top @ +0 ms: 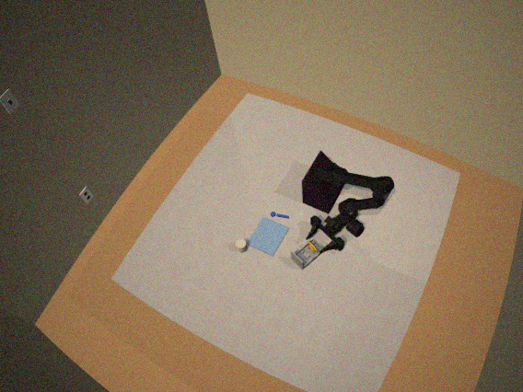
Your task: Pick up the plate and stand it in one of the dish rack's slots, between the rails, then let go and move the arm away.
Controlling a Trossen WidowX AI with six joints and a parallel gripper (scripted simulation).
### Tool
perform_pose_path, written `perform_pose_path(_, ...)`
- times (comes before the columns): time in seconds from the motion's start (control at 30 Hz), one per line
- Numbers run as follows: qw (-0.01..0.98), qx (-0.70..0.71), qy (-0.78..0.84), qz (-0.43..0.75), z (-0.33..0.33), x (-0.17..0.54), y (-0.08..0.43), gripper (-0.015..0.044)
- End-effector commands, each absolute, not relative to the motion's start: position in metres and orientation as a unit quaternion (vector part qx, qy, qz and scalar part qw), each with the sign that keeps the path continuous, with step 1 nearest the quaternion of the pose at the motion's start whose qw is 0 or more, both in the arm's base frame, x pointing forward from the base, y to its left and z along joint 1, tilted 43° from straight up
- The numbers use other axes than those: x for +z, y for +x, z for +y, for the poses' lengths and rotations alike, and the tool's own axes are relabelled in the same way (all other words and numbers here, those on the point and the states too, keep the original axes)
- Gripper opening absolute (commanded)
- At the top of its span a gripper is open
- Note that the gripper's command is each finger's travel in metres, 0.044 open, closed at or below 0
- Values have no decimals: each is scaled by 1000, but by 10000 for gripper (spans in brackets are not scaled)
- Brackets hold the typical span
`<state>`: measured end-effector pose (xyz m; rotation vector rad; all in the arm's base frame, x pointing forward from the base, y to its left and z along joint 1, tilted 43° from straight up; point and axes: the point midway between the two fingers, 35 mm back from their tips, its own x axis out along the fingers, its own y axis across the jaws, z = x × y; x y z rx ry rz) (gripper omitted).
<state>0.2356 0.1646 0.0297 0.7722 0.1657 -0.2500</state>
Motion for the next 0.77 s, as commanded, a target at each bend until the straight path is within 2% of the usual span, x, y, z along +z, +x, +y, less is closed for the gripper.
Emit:
perform_pose_path(0.0,916,-125,373,82,151,47,239,400)
perform_pose_path(0.4,919,-122,368,74,102,107,246,400)
perform_pose_path(0.73,933,-133,317,100,100,106,257,400)
